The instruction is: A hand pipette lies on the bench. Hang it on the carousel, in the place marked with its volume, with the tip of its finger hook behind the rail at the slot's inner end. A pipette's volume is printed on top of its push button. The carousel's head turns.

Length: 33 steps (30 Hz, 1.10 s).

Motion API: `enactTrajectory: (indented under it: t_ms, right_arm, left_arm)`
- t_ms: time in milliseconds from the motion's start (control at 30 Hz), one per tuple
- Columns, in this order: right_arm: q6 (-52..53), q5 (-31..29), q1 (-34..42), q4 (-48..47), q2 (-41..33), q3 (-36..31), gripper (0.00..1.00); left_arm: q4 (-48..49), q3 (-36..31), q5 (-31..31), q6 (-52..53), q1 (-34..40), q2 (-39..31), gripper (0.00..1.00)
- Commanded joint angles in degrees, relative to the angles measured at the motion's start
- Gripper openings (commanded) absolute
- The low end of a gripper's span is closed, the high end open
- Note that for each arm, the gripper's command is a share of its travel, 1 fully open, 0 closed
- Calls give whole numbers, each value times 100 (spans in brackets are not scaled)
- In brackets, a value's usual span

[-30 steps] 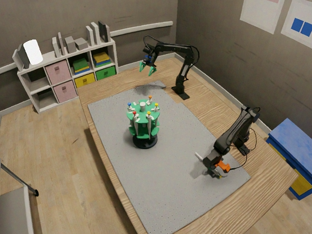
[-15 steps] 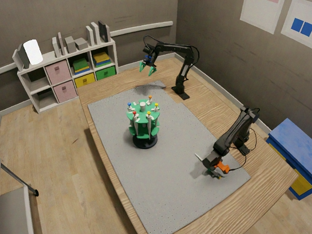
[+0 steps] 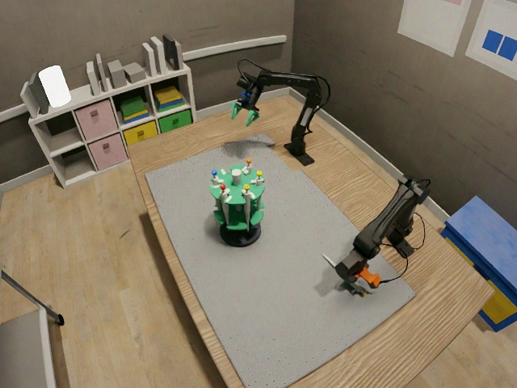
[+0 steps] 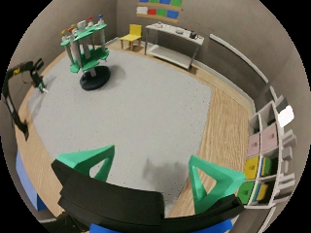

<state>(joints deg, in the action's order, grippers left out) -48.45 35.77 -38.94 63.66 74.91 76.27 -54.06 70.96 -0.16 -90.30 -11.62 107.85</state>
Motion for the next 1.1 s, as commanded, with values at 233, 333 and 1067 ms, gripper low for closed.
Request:
enactTrajectory:
  t_ms: [233, 333, 1067]
  right_arm:
    - [-60, 134, -64, -52, 56, 58, 100]
    - [-60, 134, -64, -52, 56, 58, 100]
    - [-60, 134, -64, -52, 56, 58, 100]
  left_arm:
    - [-19, 188, 65, 40, 37, -196, 12]
    - [-19, 188, 65, 40, 37, -196, 12]
    - [-19, 188, 65, 39, 36, -196, 54]
